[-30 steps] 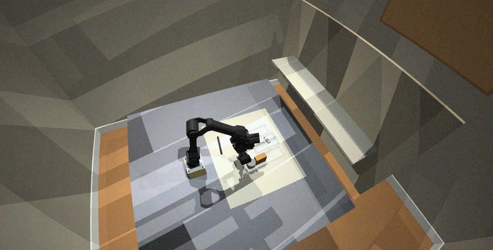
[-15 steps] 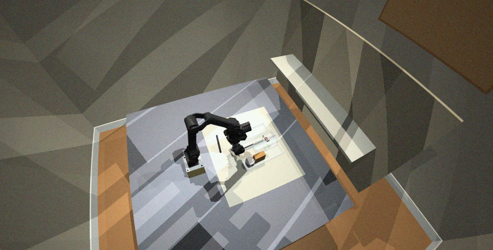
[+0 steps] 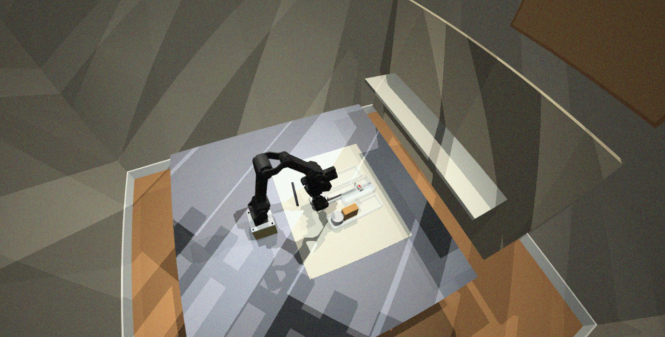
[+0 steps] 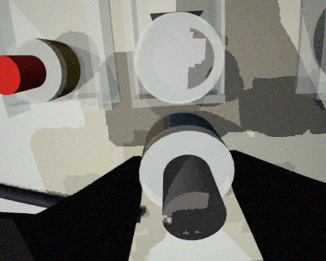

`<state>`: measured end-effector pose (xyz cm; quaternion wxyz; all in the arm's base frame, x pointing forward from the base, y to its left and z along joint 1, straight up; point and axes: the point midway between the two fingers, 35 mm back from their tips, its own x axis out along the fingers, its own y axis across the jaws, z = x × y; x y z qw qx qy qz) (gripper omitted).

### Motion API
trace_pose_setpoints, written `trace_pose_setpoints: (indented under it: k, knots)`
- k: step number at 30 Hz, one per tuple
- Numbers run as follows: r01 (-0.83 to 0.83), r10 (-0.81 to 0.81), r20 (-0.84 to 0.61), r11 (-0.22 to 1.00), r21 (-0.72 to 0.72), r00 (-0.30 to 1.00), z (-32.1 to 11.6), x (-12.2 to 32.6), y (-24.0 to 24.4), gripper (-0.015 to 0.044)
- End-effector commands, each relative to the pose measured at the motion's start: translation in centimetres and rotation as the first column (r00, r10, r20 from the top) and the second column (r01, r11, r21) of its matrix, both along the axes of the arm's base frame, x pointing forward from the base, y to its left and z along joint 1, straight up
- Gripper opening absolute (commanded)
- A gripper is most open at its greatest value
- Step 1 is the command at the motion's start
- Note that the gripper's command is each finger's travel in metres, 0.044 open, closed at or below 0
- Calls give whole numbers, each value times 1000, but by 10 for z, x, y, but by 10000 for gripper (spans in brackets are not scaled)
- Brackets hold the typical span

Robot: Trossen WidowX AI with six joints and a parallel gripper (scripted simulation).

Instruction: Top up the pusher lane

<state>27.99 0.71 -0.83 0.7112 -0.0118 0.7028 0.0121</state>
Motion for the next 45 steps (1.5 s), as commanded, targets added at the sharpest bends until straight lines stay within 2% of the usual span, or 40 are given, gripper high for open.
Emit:
trace_pose_setpoints:
  k: [1,45]
  knots:
    - [5,-5,5,1000,0,1000,-1,1,0,0]
    - [5,-5,7,1000,1,1000,-1,21,1,0]
